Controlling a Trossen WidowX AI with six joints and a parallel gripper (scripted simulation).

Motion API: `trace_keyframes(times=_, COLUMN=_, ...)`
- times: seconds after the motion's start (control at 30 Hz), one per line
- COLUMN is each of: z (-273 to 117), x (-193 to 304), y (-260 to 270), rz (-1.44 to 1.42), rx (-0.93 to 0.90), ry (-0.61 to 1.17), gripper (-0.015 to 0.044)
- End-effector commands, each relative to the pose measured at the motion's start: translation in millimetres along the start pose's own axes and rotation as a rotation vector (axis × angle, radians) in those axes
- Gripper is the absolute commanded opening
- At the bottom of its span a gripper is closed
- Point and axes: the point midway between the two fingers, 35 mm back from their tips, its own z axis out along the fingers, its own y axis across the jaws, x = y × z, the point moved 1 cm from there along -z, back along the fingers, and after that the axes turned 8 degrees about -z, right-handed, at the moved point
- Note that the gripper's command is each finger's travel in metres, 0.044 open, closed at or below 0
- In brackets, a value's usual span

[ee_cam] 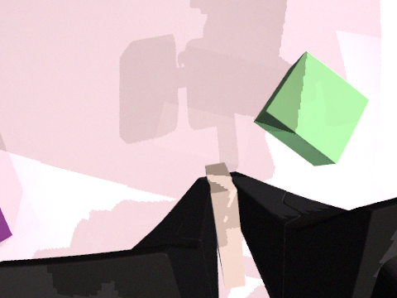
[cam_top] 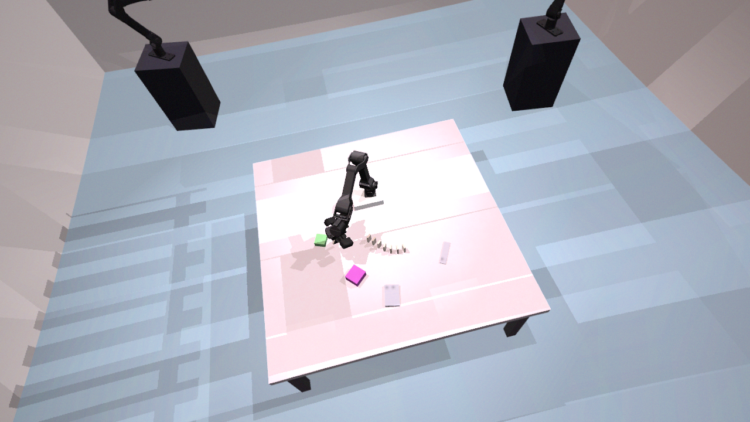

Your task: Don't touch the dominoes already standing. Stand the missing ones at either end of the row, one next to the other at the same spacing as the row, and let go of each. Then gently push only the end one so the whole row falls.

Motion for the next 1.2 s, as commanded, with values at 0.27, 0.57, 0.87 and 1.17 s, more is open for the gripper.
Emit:
trace_keyframes(times=0.27, z=16, x=0, y=16, rz=-0.057, rx=0.059, ry=-0.235, gripper=0.0026)
trace_keyframes(times=0.57, z=18, x=4, y=23, rz=-0.069, rx=0.098, ry=-0.399, gripper=0.0026)
trace_keyframes(times=0.87, z=12, x=13, y=26, rz=-0.059, rx=0.135, ry=-0.553, gripper=0.0026)
trace_keyframes(times=1.17, z=1, x=26, y=23, rz=-0.027, rx=0.169, ry=-0.693, gripper=0.0026)
